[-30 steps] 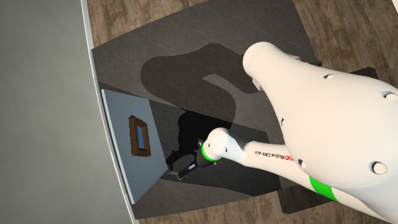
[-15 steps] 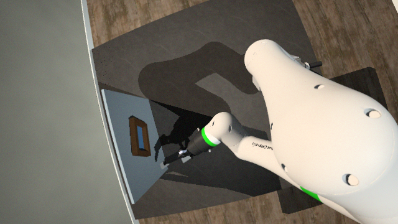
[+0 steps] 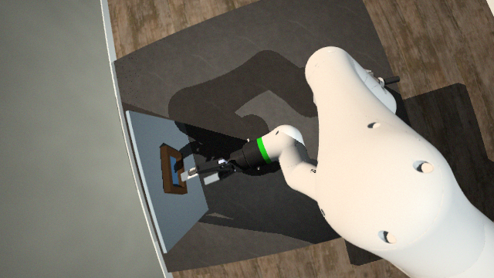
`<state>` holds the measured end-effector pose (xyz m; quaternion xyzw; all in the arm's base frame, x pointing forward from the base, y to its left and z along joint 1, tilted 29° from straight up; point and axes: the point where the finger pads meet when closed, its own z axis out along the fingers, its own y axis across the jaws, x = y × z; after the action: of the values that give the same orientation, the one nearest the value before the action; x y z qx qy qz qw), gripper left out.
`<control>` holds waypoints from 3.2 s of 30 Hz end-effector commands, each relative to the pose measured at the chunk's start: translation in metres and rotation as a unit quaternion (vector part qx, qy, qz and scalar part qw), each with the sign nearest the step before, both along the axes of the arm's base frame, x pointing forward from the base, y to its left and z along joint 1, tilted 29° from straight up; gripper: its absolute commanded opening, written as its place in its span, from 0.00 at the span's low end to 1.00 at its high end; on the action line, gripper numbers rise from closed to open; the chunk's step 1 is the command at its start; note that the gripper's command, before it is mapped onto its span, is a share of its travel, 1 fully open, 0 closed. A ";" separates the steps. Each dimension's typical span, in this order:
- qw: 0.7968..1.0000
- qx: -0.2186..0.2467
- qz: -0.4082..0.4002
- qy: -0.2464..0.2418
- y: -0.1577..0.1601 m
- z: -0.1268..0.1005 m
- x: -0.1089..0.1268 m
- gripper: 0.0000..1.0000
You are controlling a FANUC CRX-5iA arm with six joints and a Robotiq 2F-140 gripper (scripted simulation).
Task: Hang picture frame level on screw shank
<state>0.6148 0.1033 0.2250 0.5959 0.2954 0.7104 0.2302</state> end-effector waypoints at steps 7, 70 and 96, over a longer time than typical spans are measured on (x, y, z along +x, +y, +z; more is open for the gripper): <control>1.000 0.001 -0.013 -0.005 -0.010 0.001 -0.001 1.00; 0.995 0.006 -0.094 -0.036 -0.074 0.009 -0.018 0.29; 0.995 -0.006 -0.096 -0.036 -0.073 0.011 -0.017 0.29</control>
<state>0.5979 0.0304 0.2359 0.5939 0.2329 0.7043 0.3115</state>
